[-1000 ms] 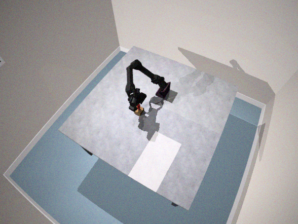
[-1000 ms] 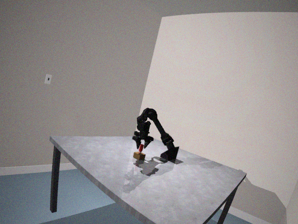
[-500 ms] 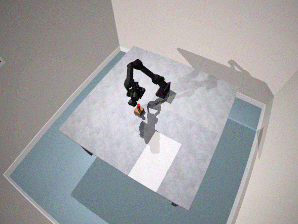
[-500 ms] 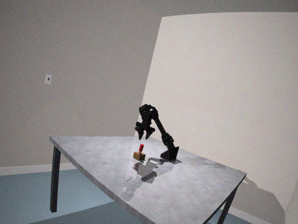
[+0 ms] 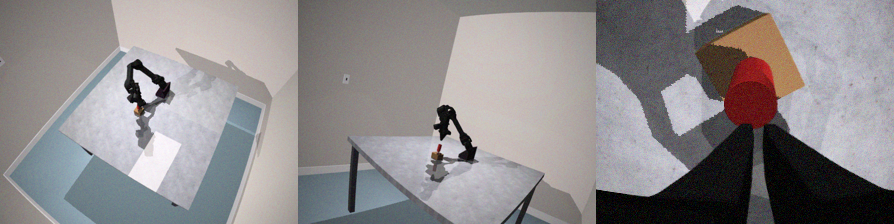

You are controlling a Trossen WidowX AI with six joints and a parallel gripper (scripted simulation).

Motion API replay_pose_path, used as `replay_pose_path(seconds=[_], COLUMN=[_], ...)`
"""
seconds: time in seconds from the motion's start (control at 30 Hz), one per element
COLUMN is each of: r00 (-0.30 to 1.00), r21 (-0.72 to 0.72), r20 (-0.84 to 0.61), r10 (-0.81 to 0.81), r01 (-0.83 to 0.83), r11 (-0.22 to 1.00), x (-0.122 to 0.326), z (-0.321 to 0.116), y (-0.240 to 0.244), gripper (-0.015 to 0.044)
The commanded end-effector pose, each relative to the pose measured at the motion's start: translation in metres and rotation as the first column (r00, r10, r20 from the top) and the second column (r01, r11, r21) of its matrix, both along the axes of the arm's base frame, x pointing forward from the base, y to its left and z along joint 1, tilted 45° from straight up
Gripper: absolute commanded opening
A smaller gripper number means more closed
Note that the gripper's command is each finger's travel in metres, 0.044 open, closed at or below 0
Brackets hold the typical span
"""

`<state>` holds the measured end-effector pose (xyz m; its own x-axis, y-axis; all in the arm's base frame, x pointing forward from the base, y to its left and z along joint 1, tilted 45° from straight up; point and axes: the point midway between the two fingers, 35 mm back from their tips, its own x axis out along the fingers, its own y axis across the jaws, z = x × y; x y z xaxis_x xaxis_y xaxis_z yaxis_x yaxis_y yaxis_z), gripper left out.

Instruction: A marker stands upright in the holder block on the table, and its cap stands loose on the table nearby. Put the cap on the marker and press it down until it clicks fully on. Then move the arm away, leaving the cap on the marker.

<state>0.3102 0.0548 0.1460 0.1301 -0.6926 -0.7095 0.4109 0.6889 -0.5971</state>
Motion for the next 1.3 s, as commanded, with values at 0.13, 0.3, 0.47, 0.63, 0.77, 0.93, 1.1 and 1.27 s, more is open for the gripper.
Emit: replay_pose_path(seconds=[0.13,0.3,0.47,0.63,0.77,0.93,1.1,1.27], r00=[0.875,0.875,0.875,0.875,0.875,0.875,0.875,0.876], r21=[-0.003,-0.003,-0.003,-0.003,-0.004,-0.004,-0.004,-0.001], r20=[-0.352,-0.352,-0.352,-0.352,-0.352,-0.352,-0.351,-0.348], r10=[0.333,0.333,0.333,0.333,0.333,0.333,0.333,0.333], r01=[-0.357,-0.357,-0.357,-0.357,-0.357,-0.357,-0.357,-0.355], r11=[0.934,0.934,0.934,0.934,0.934,0.934,0.934,0.935], x=[-0.001,-0.001,0.000,0.001,0.002,0.003,0.004,0.005], z=[-0.005,-0.005,-0.006,-0.011,-0.016,-0.021,-0.027,-0.029], y=[-0.002,-0.002,-0.003,-0.008,-0.013,-0.018,-0.024,-0.025], gripper=[0.0000,0.0000,0.0000,0.0000,0.0000,0.0000,0.0000,0.0000])
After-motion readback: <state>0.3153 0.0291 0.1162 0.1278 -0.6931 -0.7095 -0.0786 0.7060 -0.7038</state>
